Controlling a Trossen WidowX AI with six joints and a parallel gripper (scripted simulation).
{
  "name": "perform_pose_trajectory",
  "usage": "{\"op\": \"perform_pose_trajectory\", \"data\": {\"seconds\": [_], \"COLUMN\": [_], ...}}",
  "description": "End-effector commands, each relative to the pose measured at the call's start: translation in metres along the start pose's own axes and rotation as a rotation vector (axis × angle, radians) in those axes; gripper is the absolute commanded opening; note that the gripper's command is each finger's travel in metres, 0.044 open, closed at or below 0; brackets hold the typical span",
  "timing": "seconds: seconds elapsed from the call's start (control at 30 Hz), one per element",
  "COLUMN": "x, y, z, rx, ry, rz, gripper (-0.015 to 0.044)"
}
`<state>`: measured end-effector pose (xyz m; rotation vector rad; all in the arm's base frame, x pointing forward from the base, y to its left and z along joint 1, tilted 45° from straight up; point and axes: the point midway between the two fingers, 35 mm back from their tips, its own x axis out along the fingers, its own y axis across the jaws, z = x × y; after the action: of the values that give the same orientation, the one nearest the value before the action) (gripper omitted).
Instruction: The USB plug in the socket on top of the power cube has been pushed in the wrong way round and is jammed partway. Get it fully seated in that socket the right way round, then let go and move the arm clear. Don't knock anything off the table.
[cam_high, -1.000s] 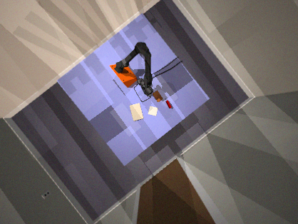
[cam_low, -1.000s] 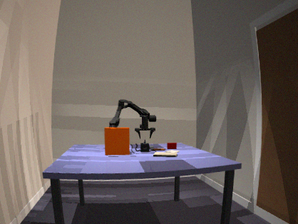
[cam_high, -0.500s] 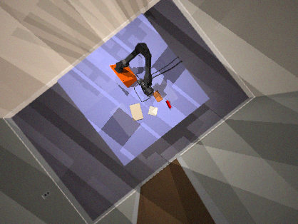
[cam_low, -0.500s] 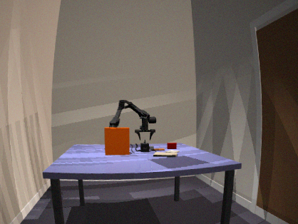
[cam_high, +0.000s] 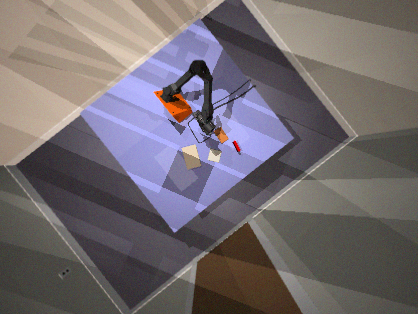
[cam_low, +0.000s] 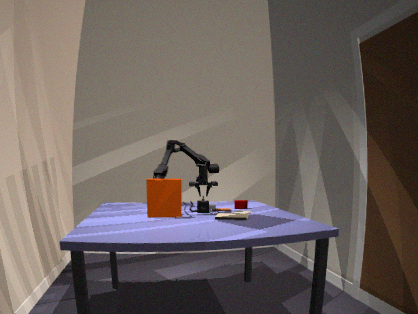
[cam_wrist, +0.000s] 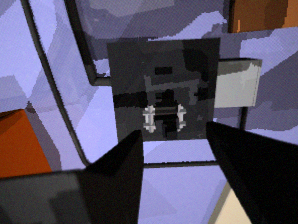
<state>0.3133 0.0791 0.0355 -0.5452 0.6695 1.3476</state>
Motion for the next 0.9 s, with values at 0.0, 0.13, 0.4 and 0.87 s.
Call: {"op": "perform_pose_trajectory", "data": {"seconds": [0.0, 0.13, 0.4, 0.87], "x": [-0.0001, -0.0001, -0.0001, -0.0023], "y": [-0.0001, -0.0001, -0.0001, 0.0001], "z": [0.0001, 0.0001, 0.0001, -0.0001], "rx": [0.0, 0.0, 0.0, 0.001], "ry": [0.0, 0.0, 0.0, 0.0], "rz": [0.0, 0.0, 0.0, 0.001], "gripper": [0.0099, 0.0013, 0.0, 0.0]}}
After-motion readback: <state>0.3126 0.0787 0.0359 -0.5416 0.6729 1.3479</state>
